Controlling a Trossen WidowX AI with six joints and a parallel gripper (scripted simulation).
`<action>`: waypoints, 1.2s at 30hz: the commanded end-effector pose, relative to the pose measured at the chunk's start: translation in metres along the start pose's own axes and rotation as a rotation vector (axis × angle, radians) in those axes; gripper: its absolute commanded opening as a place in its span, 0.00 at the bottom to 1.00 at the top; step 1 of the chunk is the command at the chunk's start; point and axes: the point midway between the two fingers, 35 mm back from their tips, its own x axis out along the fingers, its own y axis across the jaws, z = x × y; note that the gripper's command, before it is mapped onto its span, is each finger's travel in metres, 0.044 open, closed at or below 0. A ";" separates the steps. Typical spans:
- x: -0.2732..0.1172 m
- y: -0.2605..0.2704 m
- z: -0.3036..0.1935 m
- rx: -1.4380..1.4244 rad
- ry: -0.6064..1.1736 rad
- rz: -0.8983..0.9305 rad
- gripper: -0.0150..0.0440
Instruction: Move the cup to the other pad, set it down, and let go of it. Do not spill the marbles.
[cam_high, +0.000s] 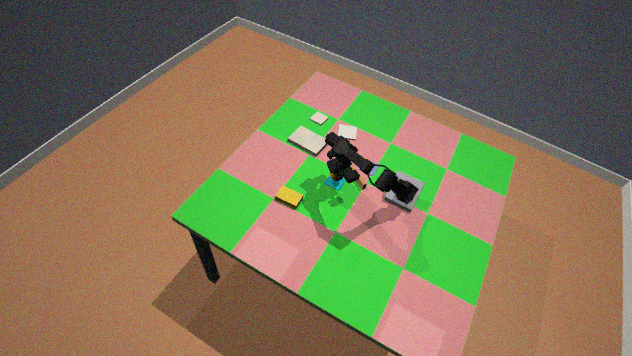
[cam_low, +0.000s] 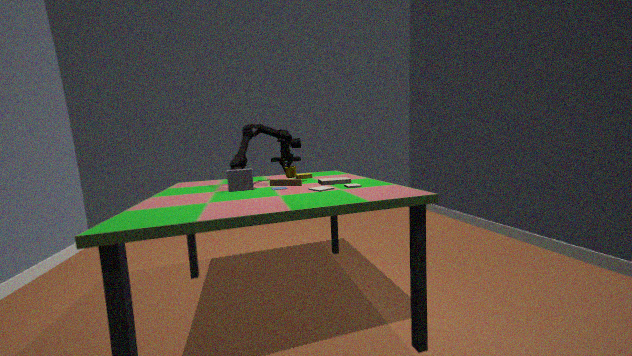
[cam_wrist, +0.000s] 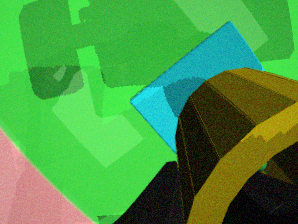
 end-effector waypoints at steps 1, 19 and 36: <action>0.006 0.000 0.000 0.005 -0.003 0.000 0.25; 0.031 0.001 0.001 0.004 -0.005 0.001 0.25; 0.030 0.001 0.001 -0.001 -0.001 0.001 0.39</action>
